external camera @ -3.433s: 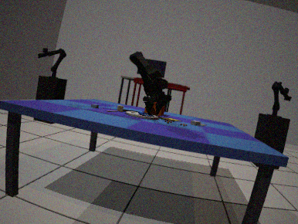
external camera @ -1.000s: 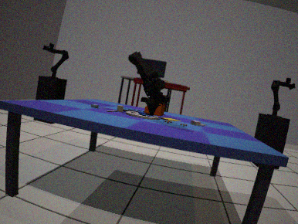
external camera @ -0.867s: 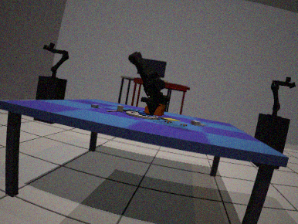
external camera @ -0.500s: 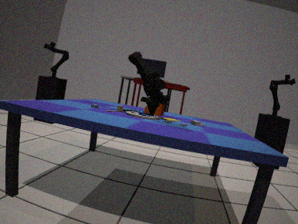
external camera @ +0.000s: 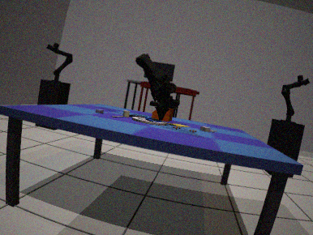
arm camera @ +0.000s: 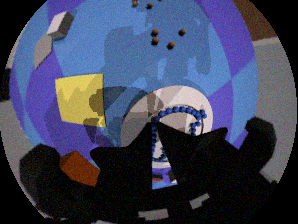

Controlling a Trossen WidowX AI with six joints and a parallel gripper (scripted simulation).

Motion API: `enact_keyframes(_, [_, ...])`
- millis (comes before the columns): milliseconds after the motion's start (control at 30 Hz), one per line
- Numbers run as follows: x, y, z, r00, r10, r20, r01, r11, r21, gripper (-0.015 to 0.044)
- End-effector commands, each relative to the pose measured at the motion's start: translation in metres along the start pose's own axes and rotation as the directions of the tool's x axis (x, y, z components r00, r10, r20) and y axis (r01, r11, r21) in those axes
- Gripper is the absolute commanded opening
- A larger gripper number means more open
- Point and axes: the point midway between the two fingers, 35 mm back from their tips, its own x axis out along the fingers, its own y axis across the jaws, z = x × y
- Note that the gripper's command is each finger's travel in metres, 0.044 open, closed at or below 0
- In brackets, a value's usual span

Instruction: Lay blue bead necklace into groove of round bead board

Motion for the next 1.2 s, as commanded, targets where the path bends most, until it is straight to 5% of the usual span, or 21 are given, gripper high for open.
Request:
enact_keyframes(0, [0.0008, 0.0025, 0.0008, 1.0, 0.004, 0.001, -0.004, 1.0, 0.003, 0.0])
enact_keyframes(267, [0.0085, 0.0026, 0.0007, 1.0, 0.004, 0.001, -0.004, 1.0, 0.003, 0.0])
enact_keyframes(833, [0.0039, 0.0018, 0.0005, 1.0, 0.002, 0.0, -0.002, 1.0, 0.003, 0.044])
enact_keyframes(1167, [0.0005, 0.0018, 0.0005, 1.0, 0.004, 0.001, -0.004, 1.0, 0.003, 0.044])
